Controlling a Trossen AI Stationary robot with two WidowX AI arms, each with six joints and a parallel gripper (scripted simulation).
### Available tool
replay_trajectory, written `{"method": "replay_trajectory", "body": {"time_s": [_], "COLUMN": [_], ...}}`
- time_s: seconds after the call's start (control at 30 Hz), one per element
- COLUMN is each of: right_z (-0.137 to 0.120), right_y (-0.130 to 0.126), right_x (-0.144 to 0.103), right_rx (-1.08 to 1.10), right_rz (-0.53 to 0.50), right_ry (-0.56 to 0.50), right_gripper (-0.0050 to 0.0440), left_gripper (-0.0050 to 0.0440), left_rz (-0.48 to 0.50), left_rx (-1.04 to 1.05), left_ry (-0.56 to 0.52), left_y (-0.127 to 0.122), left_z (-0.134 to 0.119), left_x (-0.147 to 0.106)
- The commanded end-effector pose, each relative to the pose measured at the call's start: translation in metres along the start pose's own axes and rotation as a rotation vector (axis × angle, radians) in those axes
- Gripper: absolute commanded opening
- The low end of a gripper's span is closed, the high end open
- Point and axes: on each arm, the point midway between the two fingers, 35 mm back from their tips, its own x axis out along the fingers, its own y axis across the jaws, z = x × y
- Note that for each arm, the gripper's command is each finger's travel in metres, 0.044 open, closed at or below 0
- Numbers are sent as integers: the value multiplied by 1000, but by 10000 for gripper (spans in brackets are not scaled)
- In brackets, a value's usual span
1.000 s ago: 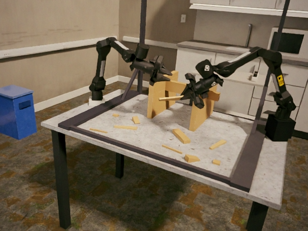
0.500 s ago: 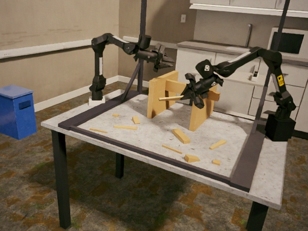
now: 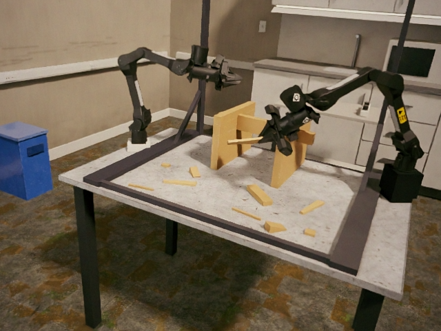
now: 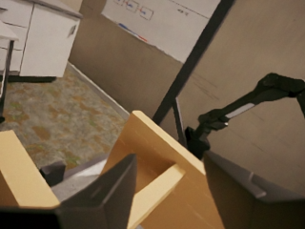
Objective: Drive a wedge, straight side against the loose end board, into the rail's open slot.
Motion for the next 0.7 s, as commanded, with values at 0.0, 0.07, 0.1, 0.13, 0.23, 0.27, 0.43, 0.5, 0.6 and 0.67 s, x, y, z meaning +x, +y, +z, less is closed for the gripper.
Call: {"method": "replay_trajectory", "body": {"time_s": [0.0,0.07,0.1,0.13,0.23,0.27,0.43,0.5,0.6,0.67], "right_z": [33,39,42,44,46,48,50,53,55,56], "right_y": [37,52,57,64,71,64,104,114,127,130], "right_x": [-29,-38,-42,-47,-52,-48,-74,-85,-99,-104], "right_rx": [123,178,202,229,256,244,389,453,533,566], "right_rz": [-19,-6,-4,4,11,-2,64,78,100,104], "right_ry": [-93,-117,-127,-139,-150,-148,-188,-211,-239,-251], "right_gripper": [200,200,200,200,200,200,200,200,200,200], "left_gripper": [10,10,10,10,10,10,10,10,10,10], "left_rz": [13,13,13,13,13,13,13,13,13,13], "left_rx": [17,17,17,17,17,17,17,17,17,17], "left_ry": [32,32,32,32,32,32,32,32,32,32], "left_y": [11,11,11,11,11,11,11,11,11,11], "left_z": [-10,-10,-10,-10,-10,-10,-10,-10,-10,-10], "left_x": [-13,-13,-13,-13,-13,-13,-13,-13,-13,-13]}}
